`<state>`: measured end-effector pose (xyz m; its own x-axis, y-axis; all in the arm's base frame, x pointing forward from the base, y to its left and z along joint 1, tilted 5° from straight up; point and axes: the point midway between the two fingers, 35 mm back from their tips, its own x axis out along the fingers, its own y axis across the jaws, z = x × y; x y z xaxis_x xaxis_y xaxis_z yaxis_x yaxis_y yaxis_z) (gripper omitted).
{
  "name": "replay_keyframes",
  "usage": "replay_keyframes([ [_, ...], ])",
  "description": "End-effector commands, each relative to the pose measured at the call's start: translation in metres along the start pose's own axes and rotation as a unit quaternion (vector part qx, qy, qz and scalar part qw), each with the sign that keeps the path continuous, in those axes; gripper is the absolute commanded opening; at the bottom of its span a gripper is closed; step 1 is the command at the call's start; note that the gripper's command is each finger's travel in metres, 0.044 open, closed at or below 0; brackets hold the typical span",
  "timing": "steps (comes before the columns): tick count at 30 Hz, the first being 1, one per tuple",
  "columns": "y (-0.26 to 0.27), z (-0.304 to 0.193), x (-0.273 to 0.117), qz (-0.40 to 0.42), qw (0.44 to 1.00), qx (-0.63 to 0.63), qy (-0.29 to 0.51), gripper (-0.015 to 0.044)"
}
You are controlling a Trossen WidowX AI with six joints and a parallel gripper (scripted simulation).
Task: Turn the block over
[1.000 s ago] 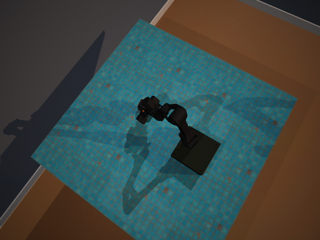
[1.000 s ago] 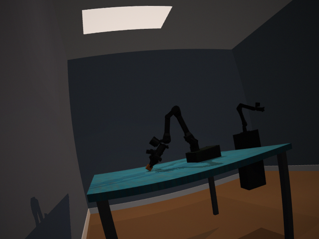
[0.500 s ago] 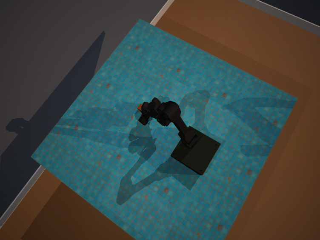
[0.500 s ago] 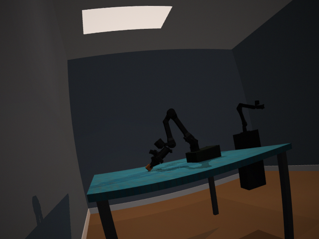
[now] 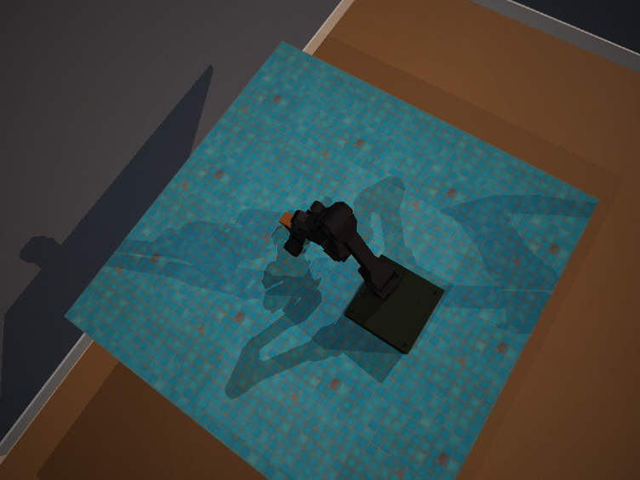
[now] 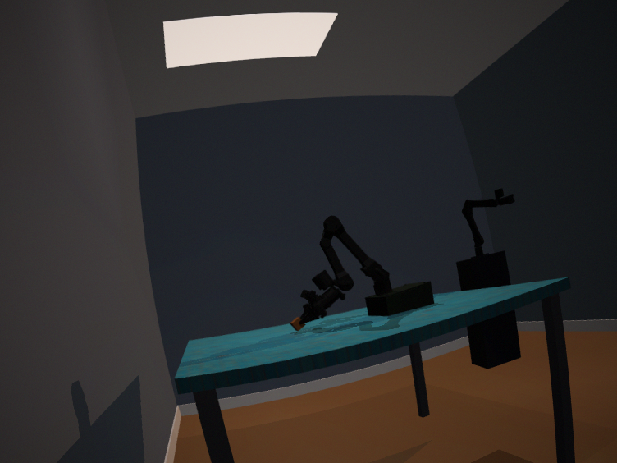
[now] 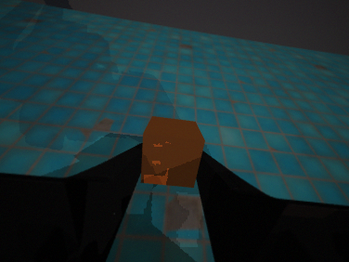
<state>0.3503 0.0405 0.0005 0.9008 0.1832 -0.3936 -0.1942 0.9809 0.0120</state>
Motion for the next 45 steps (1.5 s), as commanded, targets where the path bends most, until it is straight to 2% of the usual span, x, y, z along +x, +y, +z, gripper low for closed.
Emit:
replay_keyframes([
  [1,0.0002,0.0005,-0.001,0.001,1.0,0.002,-0.004,0.0],
  [9,0.0002,0.0005,-0.001,0.001,1.0,0.002,-0.004,0.0],
  [26,0.0002,0.0005,-0.001,0.001,1.0,0.002,-0.004,0.044],
  [45,0.0002,0.0005,-0.001,0.001,1.0,0.002,-0.004,0.044],
])
